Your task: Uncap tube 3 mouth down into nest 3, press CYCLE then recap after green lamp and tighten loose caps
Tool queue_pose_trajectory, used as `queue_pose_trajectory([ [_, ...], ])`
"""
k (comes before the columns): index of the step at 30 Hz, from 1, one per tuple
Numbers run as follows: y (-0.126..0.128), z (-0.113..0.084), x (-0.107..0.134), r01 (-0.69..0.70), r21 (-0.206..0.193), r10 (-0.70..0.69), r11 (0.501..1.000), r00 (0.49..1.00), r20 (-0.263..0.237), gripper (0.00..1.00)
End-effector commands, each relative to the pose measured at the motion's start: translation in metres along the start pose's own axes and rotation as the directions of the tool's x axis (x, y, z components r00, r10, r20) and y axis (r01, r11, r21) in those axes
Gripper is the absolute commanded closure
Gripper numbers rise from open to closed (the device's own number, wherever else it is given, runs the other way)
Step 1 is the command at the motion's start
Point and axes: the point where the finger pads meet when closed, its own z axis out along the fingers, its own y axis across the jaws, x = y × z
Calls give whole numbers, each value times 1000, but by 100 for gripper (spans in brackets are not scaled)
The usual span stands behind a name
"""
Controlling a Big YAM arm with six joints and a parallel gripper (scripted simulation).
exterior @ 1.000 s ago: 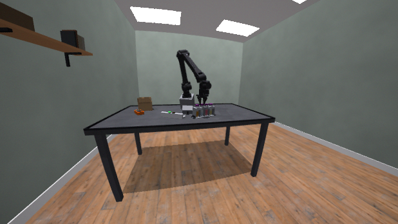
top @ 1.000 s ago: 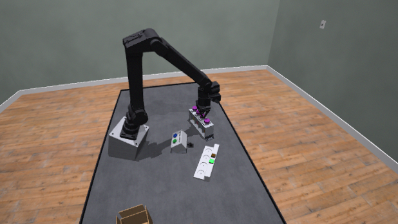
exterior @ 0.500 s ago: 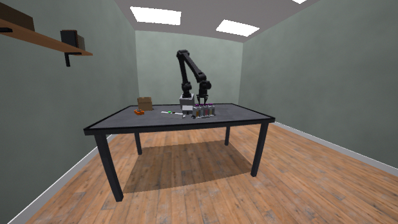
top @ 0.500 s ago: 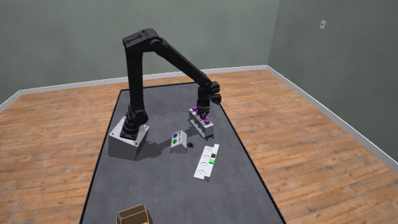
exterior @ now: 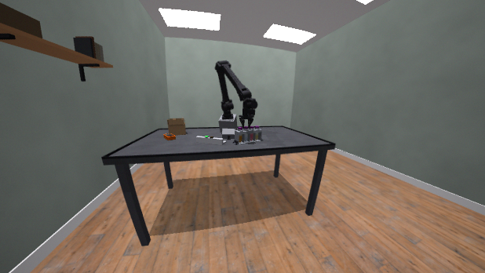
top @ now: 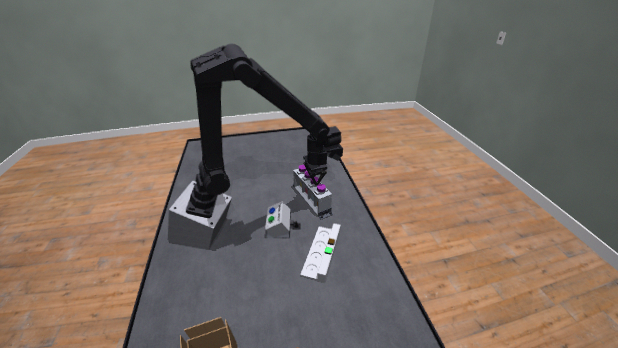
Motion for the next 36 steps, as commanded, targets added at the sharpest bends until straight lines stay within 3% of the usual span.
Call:
queue_pose_trajectory([
  [1, -1, -2, -1, 193, -3, -192, 981, 981, 19, 51],
  [4, -1, -2, -1, 232, -2, -232, 973, 973, 19, 51],
  [8, -1, -2, -1, 384, 1, -384, 923, 923, 19, 51],
  [14, 1, -2, -1, 594, 5, -594, 804, 804, 21, 51],
  [19, 3, -3, -1, 744, 9, -744, 668, 667, 22, 51],
  [21, 3, -3, -1, 744, 9, -744, 668, 667, 22, 51],
  [27, 5, -4, -1, 884, 14, -884, 467, 467, 22, 51],
  [36, 7, -5, 0, 992, 22, -992, 122, 122, 17, 51],
])
